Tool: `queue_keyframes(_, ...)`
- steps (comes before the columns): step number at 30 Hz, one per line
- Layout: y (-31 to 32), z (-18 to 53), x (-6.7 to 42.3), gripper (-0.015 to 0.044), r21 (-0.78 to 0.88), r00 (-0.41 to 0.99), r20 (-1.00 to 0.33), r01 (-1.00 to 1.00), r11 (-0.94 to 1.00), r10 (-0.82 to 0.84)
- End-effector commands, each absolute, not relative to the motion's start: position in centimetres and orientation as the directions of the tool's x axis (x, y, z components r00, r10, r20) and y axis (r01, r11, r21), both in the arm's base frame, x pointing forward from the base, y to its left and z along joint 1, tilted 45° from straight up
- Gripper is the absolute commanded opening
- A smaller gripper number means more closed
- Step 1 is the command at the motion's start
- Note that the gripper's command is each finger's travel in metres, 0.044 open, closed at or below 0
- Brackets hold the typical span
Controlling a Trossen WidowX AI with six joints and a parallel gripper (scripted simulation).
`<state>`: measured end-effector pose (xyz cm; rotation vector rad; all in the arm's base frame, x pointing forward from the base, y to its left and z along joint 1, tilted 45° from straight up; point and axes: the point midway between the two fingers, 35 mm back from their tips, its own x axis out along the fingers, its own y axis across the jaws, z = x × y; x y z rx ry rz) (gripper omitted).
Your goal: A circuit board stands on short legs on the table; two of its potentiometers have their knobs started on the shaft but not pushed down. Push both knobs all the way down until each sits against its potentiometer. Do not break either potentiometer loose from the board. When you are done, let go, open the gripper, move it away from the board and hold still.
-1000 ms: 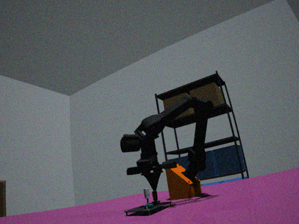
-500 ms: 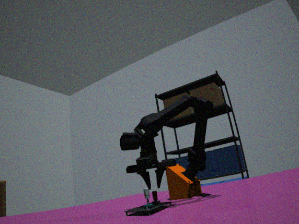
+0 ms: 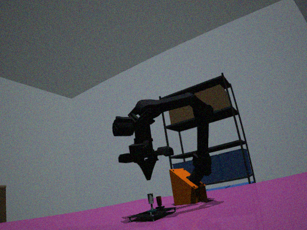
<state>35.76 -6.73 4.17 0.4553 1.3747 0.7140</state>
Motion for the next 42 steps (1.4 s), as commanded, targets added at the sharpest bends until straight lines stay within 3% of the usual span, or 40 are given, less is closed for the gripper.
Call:
queue_keyframes(1,-6.6,3.9,36.1,0.0000,0.683,0.031,-0.716,-0.179,0.708,0.698)
queue_keyframes(42,-3.9,1.2,36.2,0.0000,0.684,0.032,-0.715,-0.179,0.707,0.699)
